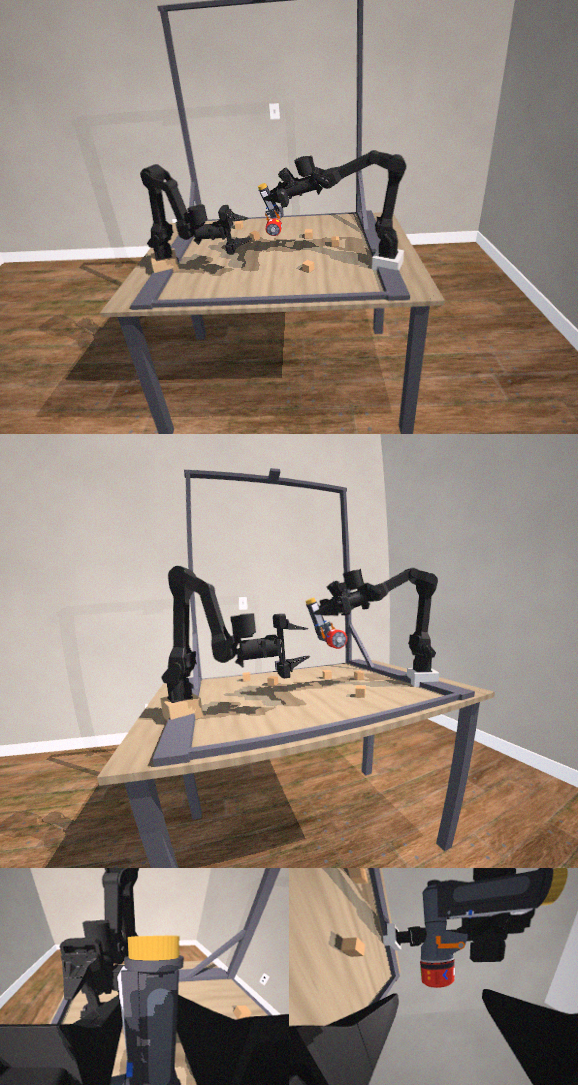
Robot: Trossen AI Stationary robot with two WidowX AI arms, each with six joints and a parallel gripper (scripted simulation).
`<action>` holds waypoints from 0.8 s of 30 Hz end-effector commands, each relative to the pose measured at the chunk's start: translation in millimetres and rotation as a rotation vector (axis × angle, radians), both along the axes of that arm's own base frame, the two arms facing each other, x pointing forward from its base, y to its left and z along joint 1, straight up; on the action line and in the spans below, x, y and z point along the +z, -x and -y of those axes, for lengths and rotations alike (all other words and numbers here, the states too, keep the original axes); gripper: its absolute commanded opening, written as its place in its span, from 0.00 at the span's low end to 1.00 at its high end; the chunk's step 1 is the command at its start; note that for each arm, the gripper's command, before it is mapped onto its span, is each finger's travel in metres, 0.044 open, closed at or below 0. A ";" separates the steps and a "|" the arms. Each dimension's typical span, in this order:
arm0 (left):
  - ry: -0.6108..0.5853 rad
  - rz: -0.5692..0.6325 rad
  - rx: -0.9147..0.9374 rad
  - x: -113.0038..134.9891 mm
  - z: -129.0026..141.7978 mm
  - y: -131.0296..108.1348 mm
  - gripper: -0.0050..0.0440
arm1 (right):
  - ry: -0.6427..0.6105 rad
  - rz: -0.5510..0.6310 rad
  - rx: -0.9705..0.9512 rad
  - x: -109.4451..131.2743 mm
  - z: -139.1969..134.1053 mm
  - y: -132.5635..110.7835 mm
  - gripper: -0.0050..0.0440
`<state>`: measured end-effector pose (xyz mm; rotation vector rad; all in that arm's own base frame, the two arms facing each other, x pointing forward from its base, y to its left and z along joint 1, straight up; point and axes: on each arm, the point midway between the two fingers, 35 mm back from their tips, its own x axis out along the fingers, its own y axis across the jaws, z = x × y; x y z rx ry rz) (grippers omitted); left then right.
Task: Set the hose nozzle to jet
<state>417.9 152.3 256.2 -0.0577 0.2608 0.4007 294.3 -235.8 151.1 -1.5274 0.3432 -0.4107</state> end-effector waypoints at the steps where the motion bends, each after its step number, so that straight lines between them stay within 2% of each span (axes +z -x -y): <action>1: -0.021 0.042 0.000 18.9 -0.1 0.6 0.45 | 0.020 0.032 0.005 5.2 -0.9 0.5 0.93; 3: -0.021 0.042 0.000 18.9 -0.1 0.6 0.45 | 0.002 0.012 0.004 -0.9 0.4 -1.4 0.93; 24: -0.021 0.042 0.000 18.9 -0.1 0.6 0.45 | 0.009 0.017 0.001 4.2 14.4 -27.5 0.93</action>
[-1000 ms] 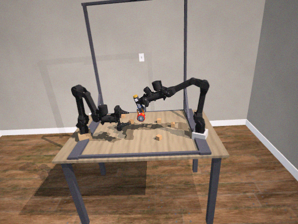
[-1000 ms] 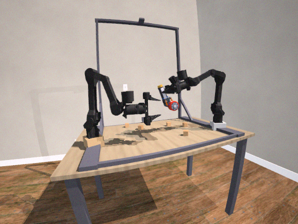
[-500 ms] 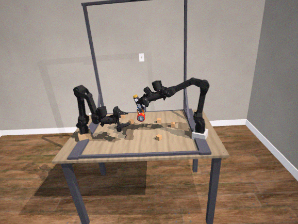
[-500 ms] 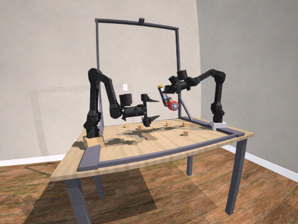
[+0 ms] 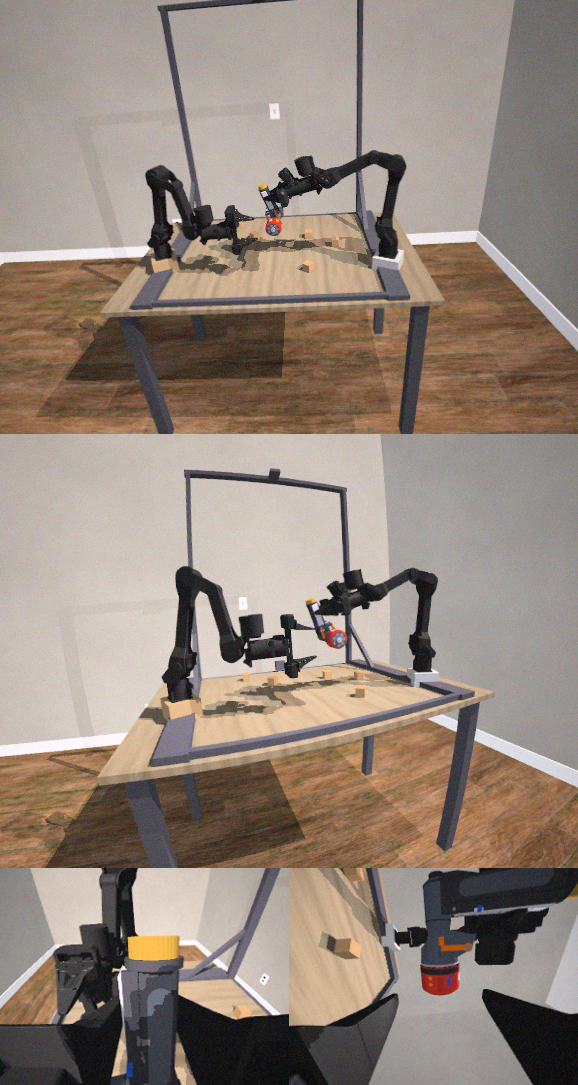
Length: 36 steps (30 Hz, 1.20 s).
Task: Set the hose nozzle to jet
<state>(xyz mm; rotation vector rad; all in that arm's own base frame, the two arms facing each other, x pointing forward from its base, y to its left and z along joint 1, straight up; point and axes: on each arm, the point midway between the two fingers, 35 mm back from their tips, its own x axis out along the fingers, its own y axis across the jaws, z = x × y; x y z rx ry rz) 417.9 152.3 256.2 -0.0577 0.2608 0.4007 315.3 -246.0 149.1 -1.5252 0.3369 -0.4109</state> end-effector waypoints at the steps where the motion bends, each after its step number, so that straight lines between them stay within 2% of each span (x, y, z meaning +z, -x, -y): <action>1: -0.021 0.042 0.000 18.9 -0.1 0.6 0.45 | 0.012 0.013 -0.004 6.8 5.0 -7.8 0.93; 36: -0.021 0.042 0.000 18.9 -0.1 0.6 0.45 | 0.019 0.014 -0.007 12.2 28.8 -53.5 0.93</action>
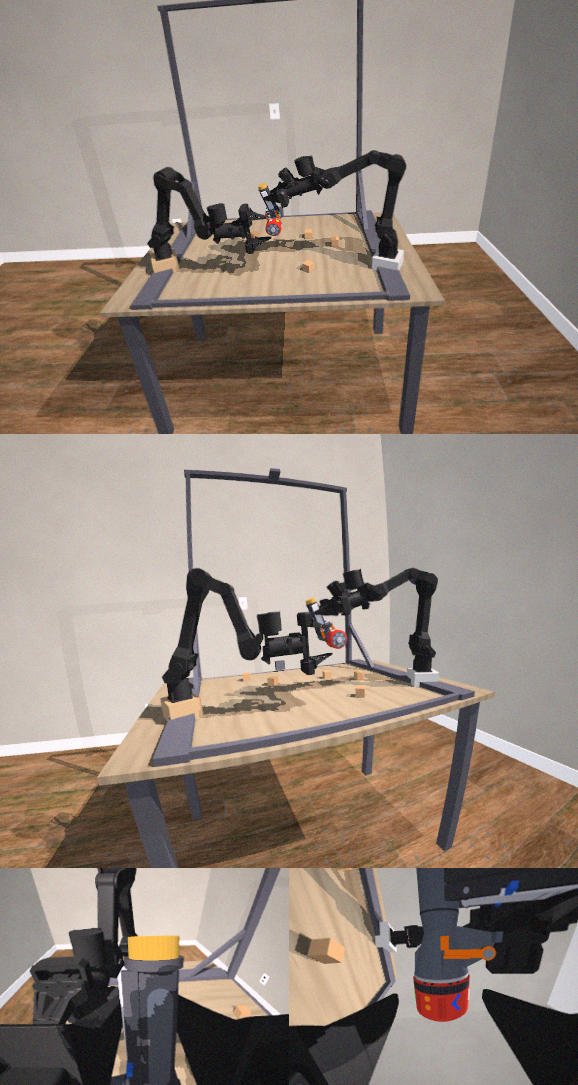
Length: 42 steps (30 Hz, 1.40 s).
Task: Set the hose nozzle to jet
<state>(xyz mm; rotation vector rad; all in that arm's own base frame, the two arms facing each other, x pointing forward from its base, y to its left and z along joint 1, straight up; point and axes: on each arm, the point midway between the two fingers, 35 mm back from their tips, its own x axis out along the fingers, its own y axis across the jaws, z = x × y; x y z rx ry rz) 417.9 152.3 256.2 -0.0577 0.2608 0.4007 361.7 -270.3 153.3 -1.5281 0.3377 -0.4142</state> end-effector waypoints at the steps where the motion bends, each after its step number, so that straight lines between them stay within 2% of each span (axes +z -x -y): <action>1: -0.021 0.042 0.000 18.9 -0.1 0.6 0.45 | 0.016 0.013 -0.004 8.0 5.4 -8.6 0.93; 10: -0.021 0.042 0.000 18.9 -0.1 0.6 0.45 | 0.017 0.014 -0.004 9.3 12.3 -21.8 0.93; 32: -0.021 0.042 0.000 18.9 -0.1 0.6 0.45 | 0.020 0.017 -0.006 11.1 12.4 -21.2 0.93; 33: -0.021 0.042 0.000 18.9 -0.1 0.6 0.45 | 0.020 0.017 -0.006 11.5 12.4 -21.1 0.10; 42: -0.021 0.042 0.000 18.9 -0.1 0.6 0.45 | 0.020 0.017 -0.006 11.5 12.4 -21.1 0.10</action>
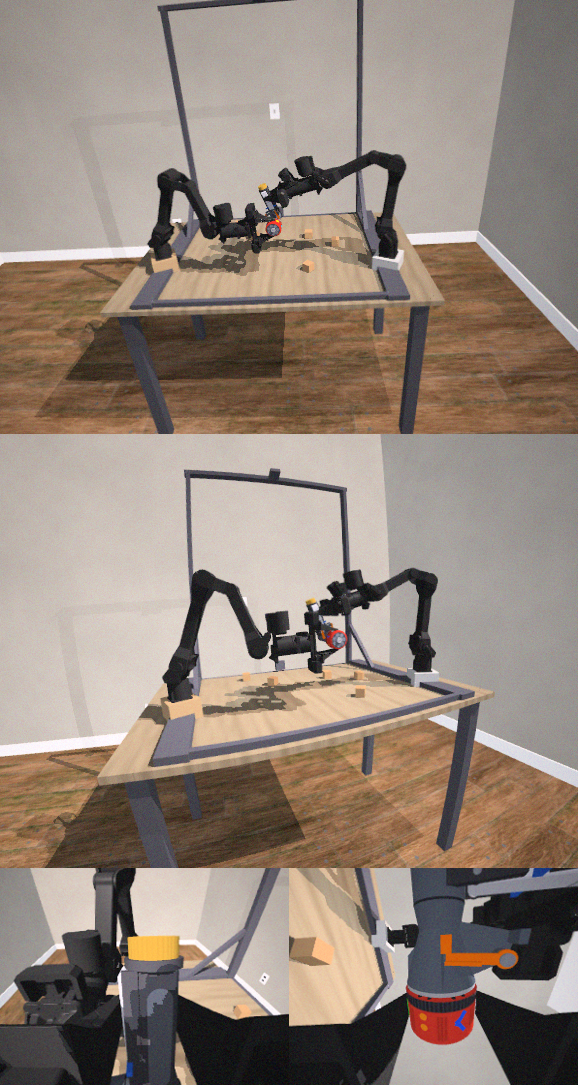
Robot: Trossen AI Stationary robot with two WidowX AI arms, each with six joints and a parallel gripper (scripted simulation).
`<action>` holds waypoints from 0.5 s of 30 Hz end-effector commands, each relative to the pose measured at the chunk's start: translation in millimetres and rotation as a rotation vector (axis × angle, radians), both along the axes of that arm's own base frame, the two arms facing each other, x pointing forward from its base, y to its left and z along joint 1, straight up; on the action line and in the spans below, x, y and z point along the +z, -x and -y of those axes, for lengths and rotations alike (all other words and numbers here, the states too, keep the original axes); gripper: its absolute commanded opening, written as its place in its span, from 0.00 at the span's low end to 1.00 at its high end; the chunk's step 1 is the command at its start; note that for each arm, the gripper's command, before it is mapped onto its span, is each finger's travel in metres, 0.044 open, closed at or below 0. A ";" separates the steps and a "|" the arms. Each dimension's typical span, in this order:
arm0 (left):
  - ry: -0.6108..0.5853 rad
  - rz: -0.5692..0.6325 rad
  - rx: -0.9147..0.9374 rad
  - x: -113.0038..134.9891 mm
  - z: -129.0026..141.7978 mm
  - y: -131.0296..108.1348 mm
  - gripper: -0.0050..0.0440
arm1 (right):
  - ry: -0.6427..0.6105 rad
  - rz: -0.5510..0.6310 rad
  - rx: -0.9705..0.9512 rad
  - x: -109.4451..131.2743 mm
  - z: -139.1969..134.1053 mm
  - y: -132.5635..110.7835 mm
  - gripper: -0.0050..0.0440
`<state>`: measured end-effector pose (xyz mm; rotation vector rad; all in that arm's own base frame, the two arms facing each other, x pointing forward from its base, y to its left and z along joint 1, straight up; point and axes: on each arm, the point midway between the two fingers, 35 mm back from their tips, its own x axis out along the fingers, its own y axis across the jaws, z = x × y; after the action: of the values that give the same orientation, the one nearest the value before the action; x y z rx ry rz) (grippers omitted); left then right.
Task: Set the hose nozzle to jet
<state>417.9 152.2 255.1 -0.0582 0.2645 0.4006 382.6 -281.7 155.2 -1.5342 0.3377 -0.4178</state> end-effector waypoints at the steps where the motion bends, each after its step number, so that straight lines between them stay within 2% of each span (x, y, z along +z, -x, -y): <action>1: -0.022 0.046 0.001 20.0 -0.1 0.5 0.45 | 0.014 0.016 -0.004 9.6 0.9 -0.1 0.10; 10: -0.022 0.046 0.001 20.0 -0.1 0.5 0.45 | 0.014 0.016 -0.004 9.6 0.9 -0.1 0.10; 11: -0.022 0.046 0.001 20.0 -0.1 0.5 0.45 | -0.019 -0.042 -0.003 11.2 0.1 1.0 0.10; 15: -0.022 0.046 0.001 20.0 -0.1 0.5 0.45 | -0.049 -0.102 -0.001 14.8 0.4 0.6 0.10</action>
<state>417.8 152.2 255.0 -0.0584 0.2654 0.4006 381.5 -281.1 156.3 -1.5156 0.3875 -0.3681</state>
